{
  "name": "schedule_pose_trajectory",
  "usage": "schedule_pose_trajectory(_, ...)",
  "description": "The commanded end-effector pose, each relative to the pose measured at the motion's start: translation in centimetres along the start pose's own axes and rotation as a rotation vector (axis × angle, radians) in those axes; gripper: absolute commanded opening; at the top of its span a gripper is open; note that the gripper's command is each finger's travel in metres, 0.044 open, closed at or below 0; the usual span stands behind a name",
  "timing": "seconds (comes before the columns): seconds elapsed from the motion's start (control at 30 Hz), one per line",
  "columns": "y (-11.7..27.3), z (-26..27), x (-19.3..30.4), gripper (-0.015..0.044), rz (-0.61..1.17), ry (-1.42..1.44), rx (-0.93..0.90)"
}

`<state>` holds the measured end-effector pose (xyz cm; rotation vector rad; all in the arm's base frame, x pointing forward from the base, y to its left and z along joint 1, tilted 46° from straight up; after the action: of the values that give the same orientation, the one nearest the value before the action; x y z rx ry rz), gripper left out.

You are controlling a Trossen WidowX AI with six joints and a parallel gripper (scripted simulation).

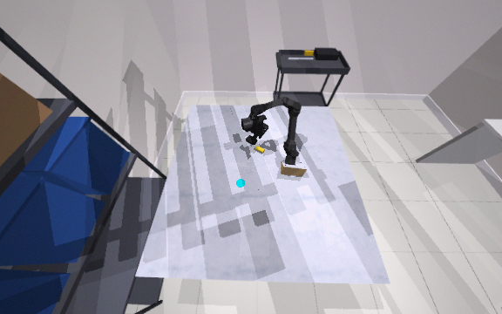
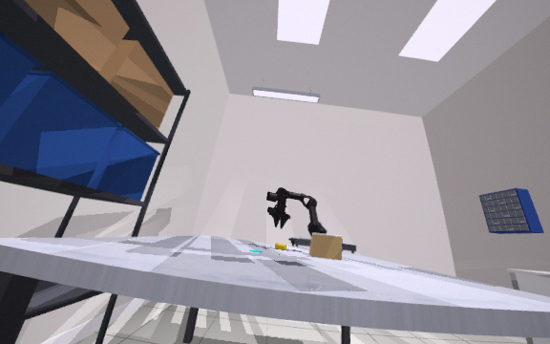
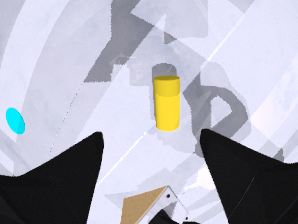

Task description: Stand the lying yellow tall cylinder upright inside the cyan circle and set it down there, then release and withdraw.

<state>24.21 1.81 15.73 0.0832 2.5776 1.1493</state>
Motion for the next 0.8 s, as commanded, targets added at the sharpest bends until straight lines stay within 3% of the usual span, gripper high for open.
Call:
schedule_pose_trajectory(0.0, 0.3, -1.8, -0.2, 0.0309, 0.0, 0.063, 0.053)
schedule_pose_trajectory(0.2, -0.6, -1.7, -0.3, 0.0309, 0.001, 0.063, 0.05)
schedule_pose_trajectory(0.5, -10.5, -2.4, -0.3, 0.0309, -0.003, 0.061, 0.055)
schedule_pose_trajectory(0.67, -10.7, -2.5, -0.2, 0.0309, -0.003, 0.061, 0.056)
schedule_pose_trajectory(0.77, -10.7, -2.5, -0.2, 0.0231, -0.003, 0.061, 0.056)
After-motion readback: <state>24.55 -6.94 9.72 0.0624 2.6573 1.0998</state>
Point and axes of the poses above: the point midway between the two fingers, 35 mm back from their tips, its own y axis back along the fingers, its own z axis across the jaws, x = y × z, the point moved 1 cm from there along y, back along the fingers, and after that the axes turned 7 degrees about y, right-handed, at the moved point
